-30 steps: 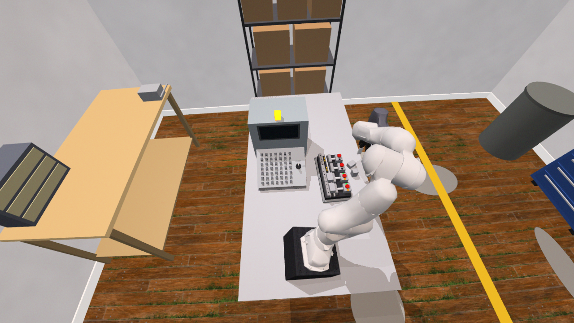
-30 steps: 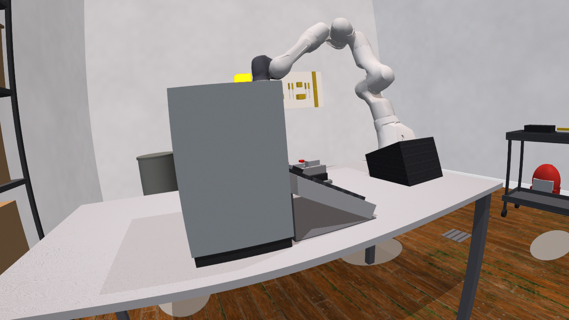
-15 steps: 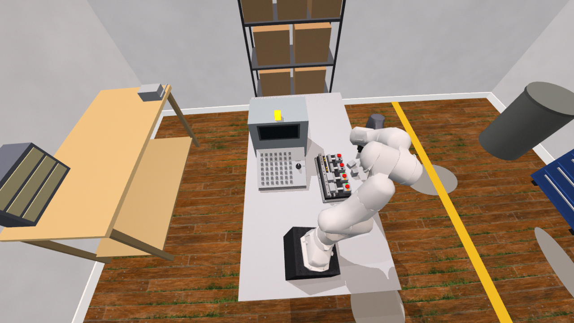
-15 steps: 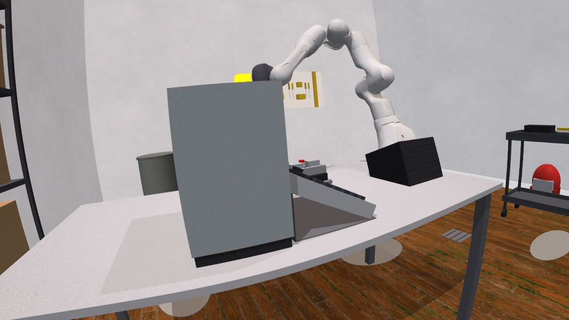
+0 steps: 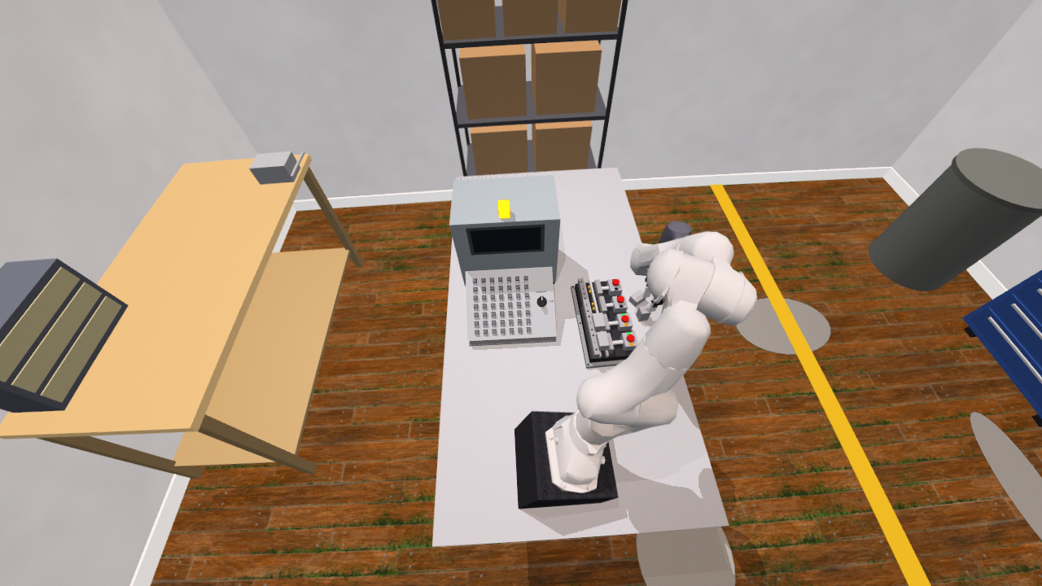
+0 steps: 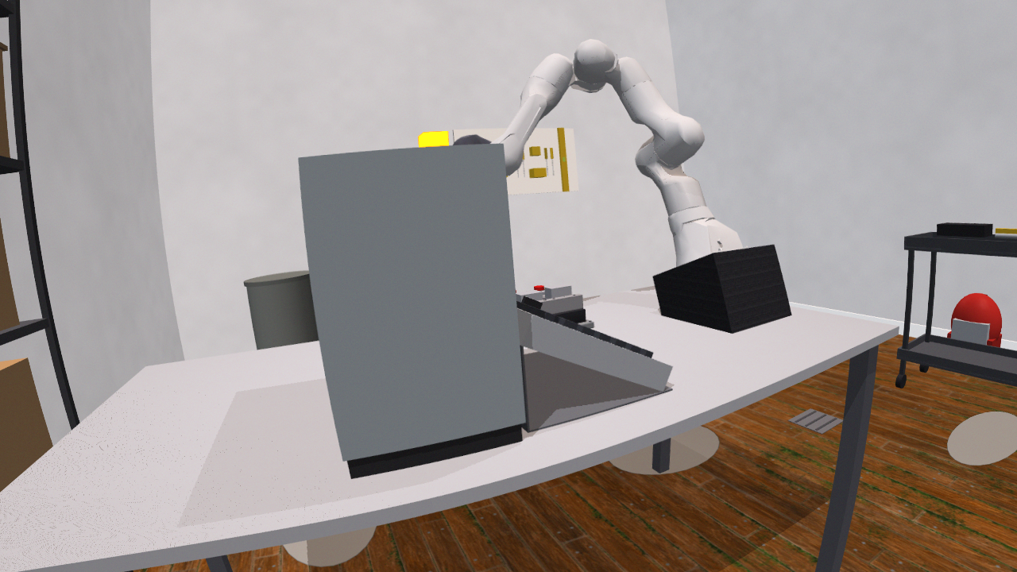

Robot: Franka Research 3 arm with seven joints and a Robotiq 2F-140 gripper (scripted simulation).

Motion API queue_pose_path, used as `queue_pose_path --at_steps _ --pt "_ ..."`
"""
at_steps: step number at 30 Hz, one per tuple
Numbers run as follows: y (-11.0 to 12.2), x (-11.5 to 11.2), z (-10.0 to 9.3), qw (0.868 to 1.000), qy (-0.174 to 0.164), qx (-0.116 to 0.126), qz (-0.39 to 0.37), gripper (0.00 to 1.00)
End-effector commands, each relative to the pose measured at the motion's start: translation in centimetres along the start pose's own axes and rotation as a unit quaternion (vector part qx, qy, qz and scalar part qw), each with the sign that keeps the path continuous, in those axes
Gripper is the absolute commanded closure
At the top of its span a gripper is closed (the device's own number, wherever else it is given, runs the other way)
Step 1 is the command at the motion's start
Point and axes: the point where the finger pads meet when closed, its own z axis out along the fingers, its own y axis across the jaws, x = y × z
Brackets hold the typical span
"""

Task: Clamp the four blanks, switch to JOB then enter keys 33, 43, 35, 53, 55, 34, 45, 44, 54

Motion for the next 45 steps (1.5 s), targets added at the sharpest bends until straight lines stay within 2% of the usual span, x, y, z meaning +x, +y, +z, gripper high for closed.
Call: queue_pose_path --at_steps 1,7,17,45 --pt "0.8 -0.1 1.3 1.0 -0.002 -0.012 -0.004 0.6" --pt "0.8 -0.1 3.2 1.0 -0.002 -0.012 -0.004 0.6" --pt "0.9 -0.1 4.6 1.0 -0.002 -0.012 -0.004 0.6" --pt "0.9 -0.1 4.9 1.0 -0.002 -0.012 -0.004 0.6"
